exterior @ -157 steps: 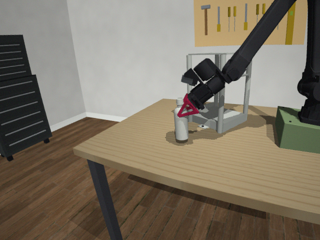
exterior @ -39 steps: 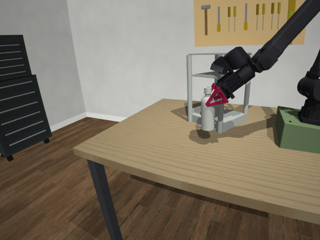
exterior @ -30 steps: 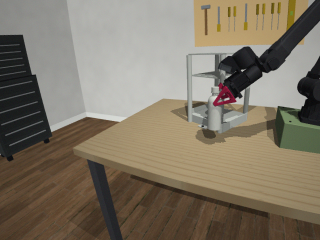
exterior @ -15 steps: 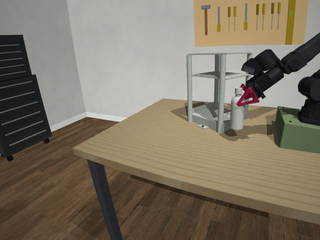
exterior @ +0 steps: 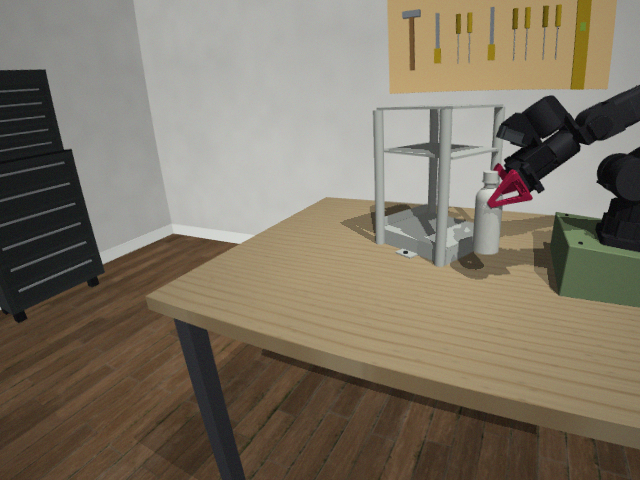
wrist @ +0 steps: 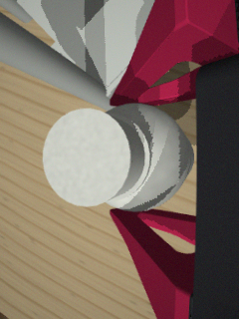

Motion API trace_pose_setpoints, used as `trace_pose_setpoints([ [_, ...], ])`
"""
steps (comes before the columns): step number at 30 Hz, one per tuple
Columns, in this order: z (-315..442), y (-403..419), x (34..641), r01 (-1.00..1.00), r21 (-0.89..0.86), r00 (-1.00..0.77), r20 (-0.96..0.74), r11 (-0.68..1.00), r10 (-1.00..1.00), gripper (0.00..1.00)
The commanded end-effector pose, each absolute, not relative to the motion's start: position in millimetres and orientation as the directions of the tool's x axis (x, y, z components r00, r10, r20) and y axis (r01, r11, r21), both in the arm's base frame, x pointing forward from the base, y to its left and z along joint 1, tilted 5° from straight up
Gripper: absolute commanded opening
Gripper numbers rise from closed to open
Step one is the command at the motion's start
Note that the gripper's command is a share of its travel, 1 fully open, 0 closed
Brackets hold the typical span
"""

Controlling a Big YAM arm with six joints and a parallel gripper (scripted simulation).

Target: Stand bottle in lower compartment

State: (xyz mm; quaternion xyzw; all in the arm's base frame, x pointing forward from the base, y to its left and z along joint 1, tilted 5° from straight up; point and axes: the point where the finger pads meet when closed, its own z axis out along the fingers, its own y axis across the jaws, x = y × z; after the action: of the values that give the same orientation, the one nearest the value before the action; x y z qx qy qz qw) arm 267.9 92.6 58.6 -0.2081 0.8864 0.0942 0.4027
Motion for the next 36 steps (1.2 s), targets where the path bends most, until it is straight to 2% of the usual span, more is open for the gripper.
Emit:
trace_pose_setpoints([
  [1,85.3,92.9,285.3,-0.446,-0.027,-0.536,-0.792,0.894,-0.291,0.41],
  [24,99.9,94.5,297.0,-0.439,-0.034,-0.510,-0.813,0.898,-0.280,0.41],
  [36,69.1,49.1,277.8,-0.212,-0.027,-0.599,-0.786,0.977,-0.151,0.41],
])
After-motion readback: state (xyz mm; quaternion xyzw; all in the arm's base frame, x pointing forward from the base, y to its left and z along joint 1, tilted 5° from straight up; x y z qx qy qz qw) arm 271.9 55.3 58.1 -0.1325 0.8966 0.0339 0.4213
